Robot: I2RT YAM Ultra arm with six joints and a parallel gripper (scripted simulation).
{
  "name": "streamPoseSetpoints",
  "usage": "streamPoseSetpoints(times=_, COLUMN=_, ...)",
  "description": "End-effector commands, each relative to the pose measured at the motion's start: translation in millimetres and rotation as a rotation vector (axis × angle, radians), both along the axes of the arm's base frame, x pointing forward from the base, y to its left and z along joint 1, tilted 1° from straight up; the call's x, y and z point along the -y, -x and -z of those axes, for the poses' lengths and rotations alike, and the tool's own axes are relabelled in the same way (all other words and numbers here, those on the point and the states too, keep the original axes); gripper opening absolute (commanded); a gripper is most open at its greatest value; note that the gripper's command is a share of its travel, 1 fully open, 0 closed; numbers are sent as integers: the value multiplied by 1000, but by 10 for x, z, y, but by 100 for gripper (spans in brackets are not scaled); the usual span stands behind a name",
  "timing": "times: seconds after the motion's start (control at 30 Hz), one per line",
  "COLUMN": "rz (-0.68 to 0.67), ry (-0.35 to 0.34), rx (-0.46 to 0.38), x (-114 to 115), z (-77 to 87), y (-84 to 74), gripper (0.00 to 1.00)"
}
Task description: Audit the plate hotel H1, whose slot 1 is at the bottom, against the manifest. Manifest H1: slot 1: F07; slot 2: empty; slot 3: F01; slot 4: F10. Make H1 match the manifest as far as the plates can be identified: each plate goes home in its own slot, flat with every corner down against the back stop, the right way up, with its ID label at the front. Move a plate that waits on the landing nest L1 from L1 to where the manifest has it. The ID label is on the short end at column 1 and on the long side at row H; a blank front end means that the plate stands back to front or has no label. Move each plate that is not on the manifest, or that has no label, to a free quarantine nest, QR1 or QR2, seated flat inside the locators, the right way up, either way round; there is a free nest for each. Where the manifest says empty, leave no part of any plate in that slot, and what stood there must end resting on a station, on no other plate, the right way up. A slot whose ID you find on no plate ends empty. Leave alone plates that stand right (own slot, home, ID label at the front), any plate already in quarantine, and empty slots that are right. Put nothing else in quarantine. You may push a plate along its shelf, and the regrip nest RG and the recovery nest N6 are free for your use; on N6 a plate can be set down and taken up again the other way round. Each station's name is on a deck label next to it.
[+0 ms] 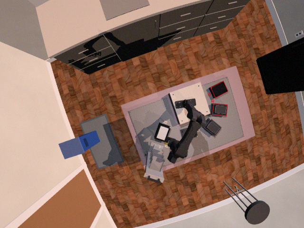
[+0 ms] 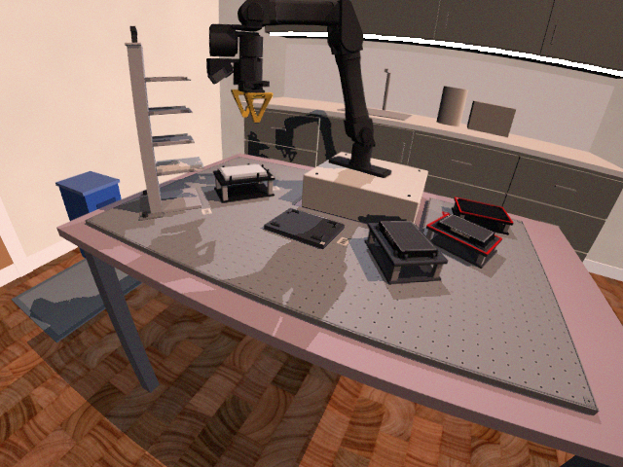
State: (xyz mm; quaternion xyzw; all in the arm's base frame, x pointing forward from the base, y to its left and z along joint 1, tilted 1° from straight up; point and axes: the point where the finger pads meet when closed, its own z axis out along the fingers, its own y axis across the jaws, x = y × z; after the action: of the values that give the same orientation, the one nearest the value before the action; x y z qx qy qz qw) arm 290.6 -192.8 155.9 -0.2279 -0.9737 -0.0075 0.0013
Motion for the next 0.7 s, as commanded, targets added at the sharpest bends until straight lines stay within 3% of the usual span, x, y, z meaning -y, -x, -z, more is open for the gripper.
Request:
streamPoseSetpoints(times=0.0, rz=27, ry=31, rx=56, x=-68, z=-70, y=-44, gripper=100)
streamPoseSetpoints(times=0.67, rz=31, ry=165, rx=324, x=-647, z=-78, y=-208, gripper=100)
